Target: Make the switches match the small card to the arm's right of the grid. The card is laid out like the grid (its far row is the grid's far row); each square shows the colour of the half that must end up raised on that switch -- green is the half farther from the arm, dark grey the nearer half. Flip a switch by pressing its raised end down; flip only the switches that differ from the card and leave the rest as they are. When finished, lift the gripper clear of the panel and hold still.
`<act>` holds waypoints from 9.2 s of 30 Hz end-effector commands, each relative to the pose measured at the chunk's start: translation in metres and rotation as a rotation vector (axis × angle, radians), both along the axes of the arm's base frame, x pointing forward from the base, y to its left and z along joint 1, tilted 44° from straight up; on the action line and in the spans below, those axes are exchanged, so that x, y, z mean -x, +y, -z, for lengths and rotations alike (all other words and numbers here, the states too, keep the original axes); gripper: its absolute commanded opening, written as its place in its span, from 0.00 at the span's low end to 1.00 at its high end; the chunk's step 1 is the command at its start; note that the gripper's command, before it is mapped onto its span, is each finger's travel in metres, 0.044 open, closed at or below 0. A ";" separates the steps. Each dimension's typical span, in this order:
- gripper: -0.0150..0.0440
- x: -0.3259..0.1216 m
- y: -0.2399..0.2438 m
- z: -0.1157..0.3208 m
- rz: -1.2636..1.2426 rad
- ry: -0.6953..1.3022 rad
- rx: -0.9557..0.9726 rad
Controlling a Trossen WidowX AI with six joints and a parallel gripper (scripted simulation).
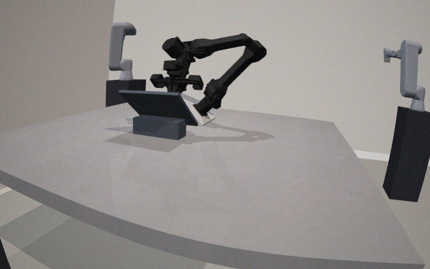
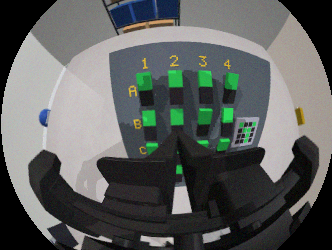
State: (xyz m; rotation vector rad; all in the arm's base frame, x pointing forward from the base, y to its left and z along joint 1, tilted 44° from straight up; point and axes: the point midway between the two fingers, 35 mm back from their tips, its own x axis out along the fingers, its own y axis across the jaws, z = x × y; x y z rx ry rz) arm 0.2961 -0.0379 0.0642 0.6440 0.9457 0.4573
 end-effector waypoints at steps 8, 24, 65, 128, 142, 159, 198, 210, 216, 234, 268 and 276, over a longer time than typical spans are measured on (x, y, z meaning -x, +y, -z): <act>0.25 0.000 0.001 0.002 0.003 0.005 0.001; 0.25 -0.002 0.002 0.003 0.003 0.005 0.001; 0.25 0.040 0.001 -0.036 -0.024 0.039 0.005; 0.25 0.018 0.030 -0.011 -0.033 0.044 0.004; 0.25 0.017 0.031 -0.010 -0.033 0.044 0.004; 0.25 0.045 -0.005 -0.042 -0.018 0.032 0.005; 0.25 0.019 -0.048 0.043 -0.033 0.043 0.009; 0.25 0.013 -0.040 0.051 -0.033 0.043 0.009; 0.25 0.013 -0.040 0.051 -0.033 0.043 0.009; 0.25 0.012 -0.039 0.052 -0.033 0.043 0.009; 0.25 0.010 -0.037 0.054 -0.033 0.042 0.009; 0.25 0.030 -0.064 0.032 -0.022 0.035 0.014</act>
